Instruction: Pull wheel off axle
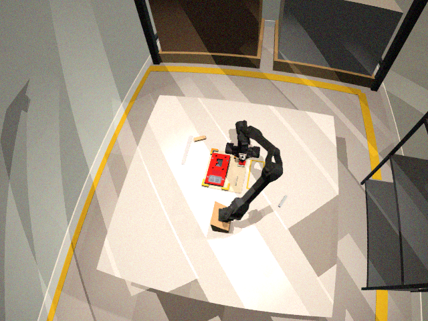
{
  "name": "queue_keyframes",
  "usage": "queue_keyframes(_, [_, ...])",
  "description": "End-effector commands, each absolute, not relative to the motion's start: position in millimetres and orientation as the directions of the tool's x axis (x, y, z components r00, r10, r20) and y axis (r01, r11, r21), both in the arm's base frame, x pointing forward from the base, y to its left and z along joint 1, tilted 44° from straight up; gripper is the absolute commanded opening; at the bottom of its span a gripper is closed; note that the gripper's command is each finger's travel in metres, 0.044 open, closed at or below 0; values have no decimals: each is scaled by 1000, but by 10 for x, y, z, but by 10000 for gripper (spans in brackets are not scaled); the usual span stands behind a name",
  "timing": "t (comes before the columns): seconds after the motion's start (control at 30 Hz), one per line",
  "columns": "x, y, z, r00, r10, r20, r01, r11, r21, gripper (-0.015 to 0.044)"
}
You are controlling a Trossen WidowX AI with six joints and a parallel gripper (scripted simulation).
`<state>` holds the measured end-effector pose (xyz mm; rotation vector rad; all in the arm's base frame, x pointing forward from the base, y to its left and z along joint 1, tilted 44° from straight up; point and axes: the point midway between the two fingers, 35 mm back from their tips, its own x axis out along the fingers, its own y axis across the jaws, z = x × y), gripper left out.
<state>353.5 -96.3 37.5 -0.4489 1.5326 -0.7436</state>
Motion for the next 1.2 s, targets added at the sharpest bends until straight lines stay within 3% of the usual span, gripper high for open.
queue_keyframes(0.0, [3539,-944,390,-111,-676,-729,154,712,-685,0])
queue_keyframes(1.17, [3553,-726,660,-111,-679,-726,147,711,-688,0])
